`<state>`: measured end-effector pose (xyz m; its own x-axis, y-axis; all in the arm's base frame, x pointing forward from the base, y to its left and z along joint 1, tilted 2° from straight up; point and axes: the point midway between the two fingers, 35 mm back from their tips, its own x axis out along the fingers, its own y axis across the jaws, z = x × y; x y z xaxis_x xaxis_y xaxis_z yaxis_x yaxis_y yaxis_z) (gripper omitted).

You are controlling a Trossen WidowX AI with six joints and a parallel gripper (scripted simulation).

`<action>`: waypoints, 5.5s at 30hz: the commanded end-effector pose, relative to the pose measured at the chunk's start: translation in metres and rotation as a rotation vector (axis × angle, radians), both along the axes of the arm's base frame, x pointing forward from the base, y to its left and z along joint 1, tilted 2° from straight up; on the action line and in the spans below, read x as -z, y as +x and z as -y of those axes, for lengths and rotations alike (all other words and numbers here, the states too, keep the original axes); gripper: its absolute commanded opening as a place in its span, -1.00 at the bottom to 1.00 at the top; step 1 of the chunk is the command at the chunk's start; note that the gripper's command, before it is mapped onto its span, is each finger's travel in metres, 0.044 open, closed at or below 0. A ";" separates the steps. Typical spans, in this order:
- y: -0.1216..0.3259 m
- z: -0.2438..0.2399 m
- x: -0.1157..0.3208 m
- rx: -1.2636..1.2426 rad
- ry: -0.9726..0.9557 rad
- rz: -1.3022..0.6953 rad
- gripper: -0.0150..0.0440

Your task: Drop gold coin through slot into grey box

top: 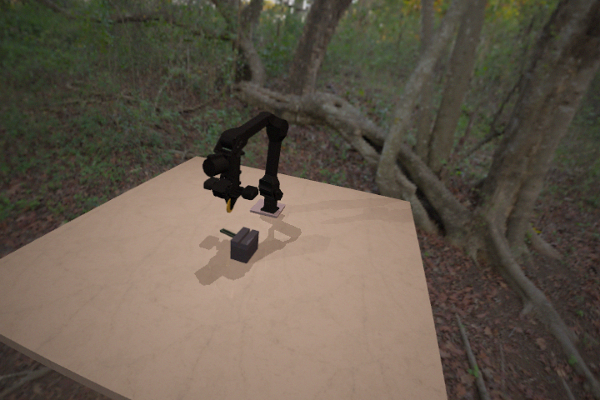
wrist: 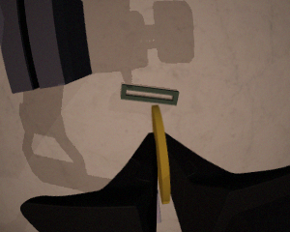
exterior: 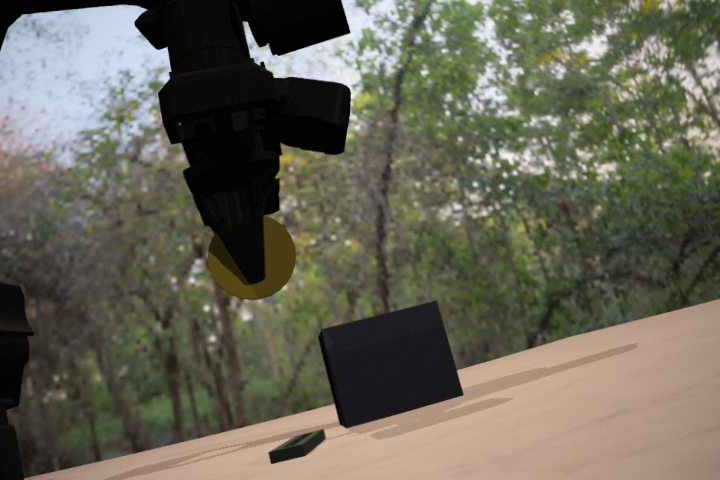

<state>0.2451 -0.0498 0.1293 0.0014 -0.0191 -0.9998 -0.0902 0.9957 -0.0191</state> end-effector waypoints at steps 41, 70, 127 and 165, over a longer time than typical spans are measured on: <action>0.060 -0.073 -0.002 0.020 0.010 0.002 -0.49; 0.073 -0.103 0.002 0.015 0.009 -0.001 -0.49; 0.075 -0.107 0.016 0.018 0.008 -0.007 -0.49; 0.074 -0.107 -0.027 0.020 0.008 -0.008 1.00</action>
<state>0.3176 0.0569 0.1359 -0.0205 -0.0136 -0.9997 -0.0711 0.9974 -0.0121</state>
